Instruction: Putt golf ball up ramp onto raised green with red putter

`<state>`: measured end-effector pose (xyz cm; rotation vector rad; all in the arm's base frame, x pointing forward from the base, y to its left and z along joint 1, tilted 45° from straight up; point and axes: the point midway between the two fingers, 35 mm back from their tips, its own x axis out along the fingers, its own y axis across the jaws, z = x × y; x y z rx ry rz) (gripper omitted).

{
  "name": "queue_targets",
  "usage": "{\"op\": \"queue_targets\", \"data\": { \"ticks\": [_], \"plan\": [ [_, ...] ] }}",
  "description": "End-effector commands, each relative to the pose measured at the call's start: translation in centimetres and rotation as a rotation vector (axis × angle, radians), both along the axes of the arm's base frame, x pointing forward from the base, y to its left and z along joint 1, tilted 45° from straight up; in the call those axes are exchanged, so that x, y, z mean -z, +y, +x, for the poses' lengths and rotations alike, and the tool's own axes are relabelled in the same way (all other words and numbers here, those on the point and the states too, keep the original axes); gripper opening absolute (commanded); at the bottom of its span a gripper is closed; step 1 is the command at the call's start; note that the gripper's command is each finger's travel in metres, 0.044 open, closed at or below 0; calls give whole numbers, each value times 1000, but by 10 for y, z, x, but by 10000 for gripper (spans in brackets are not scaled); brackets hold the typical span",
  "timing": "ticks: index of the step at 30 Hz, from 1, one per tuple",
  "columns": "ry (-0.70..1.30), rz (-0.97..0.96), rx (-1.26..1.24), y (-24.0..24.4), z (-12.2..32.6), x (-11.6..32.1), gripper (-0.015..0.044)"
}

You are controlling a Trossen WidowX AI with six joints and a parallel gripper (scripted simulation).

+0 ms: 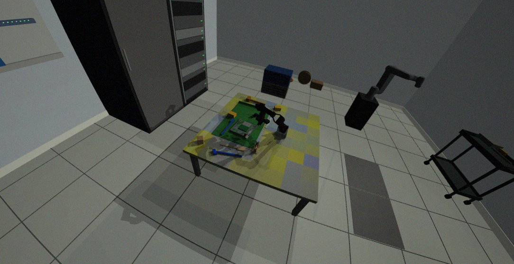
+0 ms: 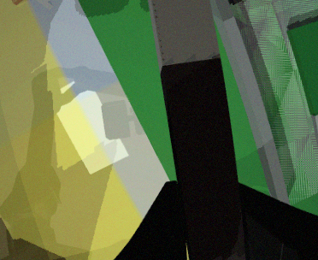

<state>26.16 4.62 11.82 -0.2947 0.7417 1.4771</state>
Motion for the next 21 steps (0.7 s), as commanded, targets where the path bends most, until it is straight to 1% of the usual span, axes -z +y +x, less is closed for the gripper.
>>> {"op": "queue_targets", "data": {
  "ticks": [1, 12, 21],
  "plan": [
    [110, -38, 103, -28, 10, 21, 0],
    [262, -110, 300, -88, 18, 65, 0],
    [494, -169, 490, -139, 9, 105, 0]
  ]
}}
